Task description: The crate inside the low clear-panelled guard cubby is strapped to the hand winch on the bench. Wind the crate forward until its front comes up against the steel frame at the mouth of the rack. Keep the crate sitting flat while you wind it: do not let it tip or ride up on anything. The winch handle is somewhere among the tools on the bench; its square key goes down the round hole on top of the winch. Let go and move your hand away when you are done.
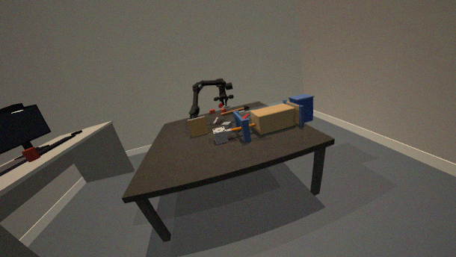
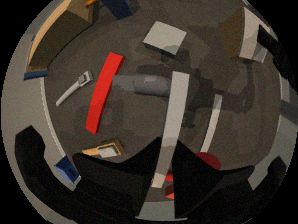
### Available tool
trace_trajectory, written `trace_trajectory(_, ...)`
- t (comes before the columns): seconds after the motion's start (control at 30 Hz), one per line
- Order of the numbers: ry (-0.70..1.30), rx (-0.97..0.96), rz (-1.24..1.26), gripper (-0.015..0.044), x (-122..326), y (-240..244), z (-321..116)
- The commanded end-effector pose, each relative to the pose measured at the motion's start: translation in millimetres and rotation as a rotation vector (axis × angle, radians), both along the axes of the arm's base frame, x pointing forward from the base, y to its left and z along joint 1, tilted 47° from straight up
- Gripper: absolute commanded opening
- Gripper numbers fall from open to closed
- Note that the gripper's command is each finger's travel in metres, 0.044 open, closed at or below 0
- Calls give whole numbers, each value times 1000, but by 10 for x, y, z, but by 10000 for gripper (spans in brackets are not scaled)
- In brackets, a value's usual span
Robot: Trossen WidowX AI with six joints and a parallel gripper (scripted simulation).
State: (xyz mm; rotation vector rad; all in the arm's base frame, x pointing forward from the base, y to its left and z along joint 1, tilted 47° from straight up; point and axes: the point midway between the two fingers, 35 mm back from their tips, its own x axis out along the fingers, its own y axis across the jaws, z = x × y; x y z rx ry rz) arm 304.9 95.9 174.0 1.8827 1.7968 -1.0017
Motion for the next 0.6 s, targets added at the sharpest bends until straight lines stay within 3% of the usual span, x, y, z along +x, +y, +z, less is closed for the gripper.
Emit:
trace_trajectory(0.0,-14,6,-1,0,-9,-75,113)
trace_trajectory(0.4,-7,2,6,0,-20,-62,80)
trace_trajectory(0.57,-78,-15,59,0,85,-270,-91)
